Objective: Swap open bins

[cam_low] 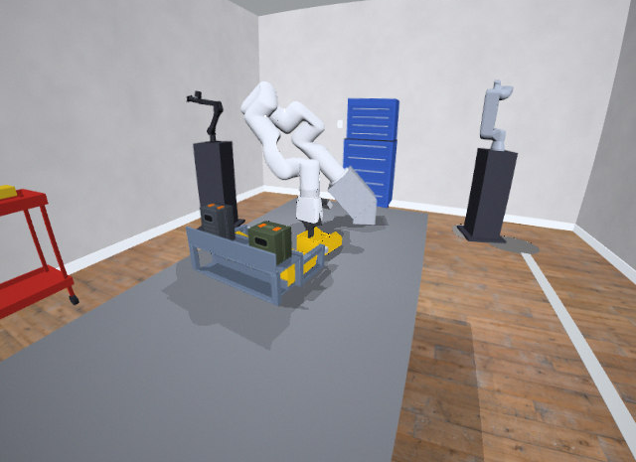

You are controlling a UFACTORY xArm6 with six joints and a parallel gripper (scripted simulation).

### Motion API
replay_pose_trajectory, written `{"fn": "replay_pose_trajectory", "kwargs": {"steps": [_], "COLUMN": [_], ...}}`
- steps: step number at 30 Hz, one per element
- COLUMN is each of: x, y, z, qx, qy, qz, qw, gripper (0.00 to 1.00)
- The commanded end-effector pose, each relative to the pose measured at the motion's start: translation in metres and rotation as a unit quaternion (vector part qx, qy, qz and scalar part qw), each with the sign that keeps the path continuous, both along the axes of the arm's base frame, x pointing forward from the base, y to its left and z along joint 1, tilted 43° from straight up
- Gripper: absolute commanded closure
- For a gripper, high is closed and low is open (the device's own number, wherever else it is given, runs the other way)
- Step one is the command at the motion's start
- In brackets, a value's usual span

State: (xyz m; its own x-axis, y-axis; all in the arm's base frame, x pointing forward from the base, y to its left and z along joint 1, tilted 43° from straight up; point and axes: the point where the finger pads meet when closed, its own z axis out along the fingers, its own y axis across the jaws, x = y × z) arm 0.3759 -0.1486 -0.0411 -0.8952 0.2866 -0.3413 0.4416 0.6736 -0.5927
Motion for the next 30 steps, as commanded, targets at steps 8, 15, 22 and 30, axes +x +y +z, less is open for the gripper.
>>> {"fn": "replay_pose_trajectory", "kwargs": {"steps": [8,15,22,30], "x": [0.001,0.000,-0.001,-0.002], "y": [0.004,0.012,0.022,0.038], "z": [0.004,0.013,0.023,0.041], "qx": [0.000,0.000,0.000,0.000], "qy": [-0.001,-0.001,-0.001,-0.001], "qz": [0.001,0.001,0.001,0.001], "qw": [1.000,1.000,1.000,1.000], "gripper": [1.00,1.00,1.00,1.00]}}
